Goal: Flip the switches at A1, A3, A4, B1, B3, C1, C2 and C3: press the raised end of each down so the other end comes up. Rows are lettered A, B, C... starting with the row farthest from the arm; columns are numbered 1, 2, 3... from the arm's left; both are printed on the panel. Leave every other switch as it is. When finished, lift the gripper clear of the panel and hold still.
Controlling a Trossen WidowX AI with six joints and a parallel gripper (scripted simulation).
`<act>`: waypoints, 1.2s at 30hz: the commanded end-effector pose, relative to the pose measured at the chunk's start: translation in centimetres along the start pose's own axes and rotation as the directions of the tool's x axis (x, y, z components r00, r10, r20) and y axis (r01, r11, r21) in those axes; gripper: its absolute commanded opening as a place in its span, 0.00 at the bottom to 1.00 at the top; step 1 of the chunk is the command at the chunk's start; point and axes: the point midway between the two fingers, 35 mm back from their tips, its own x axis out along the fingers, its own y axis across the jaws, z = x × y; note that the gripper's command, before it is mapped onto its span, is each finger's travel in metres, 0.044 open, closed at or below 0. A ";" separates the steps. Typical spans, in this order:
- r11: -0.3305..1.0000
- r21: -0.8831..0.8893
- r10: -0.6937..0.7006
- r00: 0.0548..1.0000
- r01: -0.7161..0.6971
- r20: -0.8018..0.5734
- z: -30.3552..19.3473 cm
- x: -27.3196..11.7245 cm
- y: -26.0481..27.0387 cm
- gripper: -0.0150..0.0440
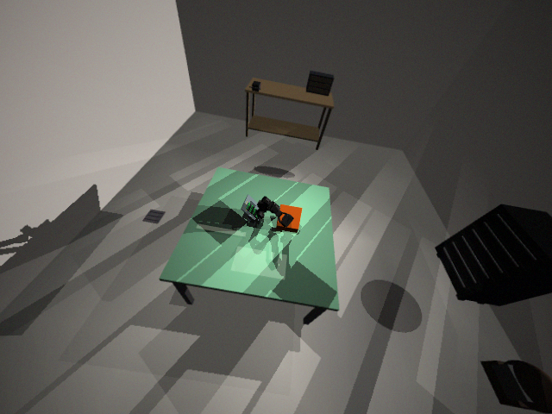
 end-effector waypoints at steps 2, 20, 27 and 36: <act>1.000 0.004 -0.005 1.000 0.005 -0.002 -0.1 0.1 -0.1 0.25; 1.000 0.005 -0.005 1.000 0.005 -0.002 -0.1 0.3 -0.1 0.25; 1.000 0.005 -0.005 1.000 0.005 -0.002 -0.1 0.4 -0.1 0.25; 1.000 0.005 -0.005 1.000 0.005 -0.001 -0.1 0.6 -0.1 0.25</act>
